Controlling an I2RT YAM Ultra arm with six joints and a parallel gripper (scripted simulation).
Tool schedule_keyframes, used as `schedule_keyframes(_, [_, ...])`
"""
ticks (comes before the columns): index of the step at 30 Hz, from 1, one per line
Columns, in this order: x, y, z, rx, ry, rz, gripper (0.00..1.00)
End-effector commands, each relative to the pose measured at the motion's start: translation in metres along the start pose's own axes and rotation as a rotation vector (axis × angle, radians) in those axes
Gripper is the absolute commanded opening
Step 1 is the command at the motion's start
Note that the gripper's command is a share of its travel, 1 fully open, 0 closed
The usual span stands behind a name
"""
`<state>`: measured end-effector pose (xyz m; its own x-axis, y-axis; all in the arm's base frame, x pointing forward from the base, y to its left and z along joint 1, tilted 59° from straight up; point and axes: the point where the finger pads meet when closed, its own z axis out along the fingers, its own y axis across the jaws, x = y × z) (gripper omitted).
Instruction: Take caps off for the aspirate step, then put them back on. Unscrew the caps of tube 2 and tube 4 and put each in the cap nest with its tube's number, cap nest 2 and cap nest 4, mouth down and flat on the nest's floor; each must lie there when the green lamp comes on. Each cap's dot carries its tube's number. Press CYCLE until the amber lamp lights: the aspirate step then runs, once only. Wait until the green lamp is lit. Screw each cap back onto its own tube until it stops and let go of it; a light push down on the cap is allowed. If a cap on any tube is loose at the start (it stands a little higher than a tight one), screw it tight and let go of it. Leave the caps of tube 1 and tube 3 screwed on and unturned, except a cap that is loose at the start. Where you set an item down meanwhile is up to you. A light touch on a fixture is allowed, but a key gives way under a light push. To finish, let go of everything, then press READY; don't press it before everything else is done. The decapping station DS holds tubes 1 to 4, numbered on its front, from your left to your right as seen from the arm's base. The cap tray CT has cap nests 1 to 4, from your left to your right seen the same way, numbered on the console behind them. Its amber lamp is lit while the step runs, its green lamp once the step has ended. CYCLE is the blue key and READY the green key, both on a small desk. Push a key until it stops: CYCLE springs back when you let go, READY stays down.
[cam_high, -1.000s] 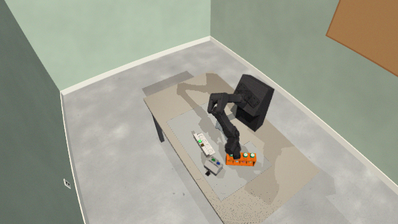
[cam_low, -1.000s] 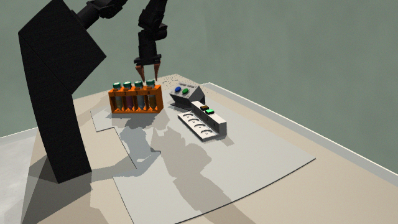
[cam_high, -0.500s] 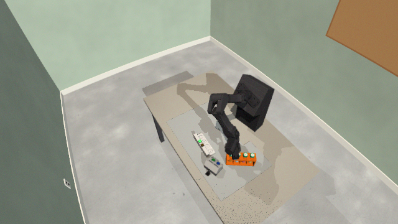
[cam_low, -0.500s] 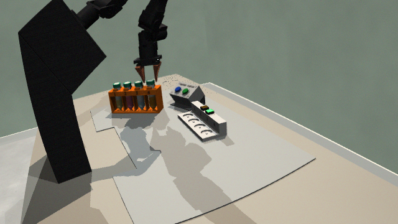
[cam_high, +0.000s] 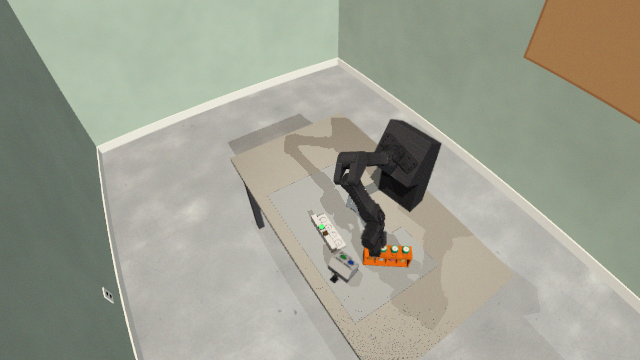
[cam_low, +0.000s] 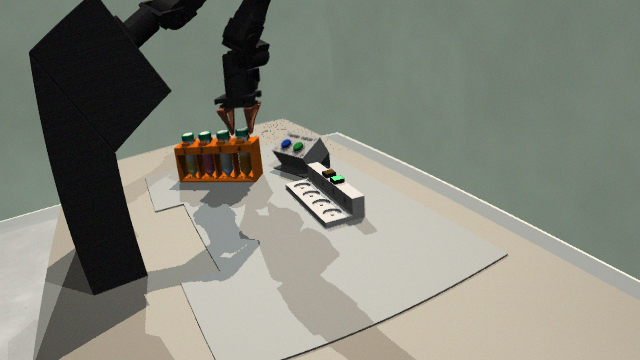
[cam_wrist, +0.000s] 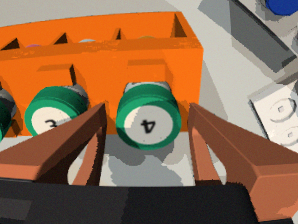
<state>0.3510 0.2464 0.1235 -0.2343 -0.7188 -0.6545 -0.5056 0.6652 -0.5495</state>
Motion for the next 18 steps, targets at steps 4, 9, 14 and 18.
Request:
schedule_keyframes(4, [-0.0036, 0.0003, -0.0016, -0.005, -0.011, 0.007, 0.00])
schedule_keyframes(9, [-0.0036, 0.0003, -0.0016, -0.005, -0.011, 0.007, 0.00])
schedule_keyframes(14, [-0.0036, 0.0003, -0.0016, -0.005, -0.011, 0.007, 0.00])
schedule_keyframes(18, [-0.0036, 0.0003, -0.0014, -0.005, -0.011, 0.107, 0.00])
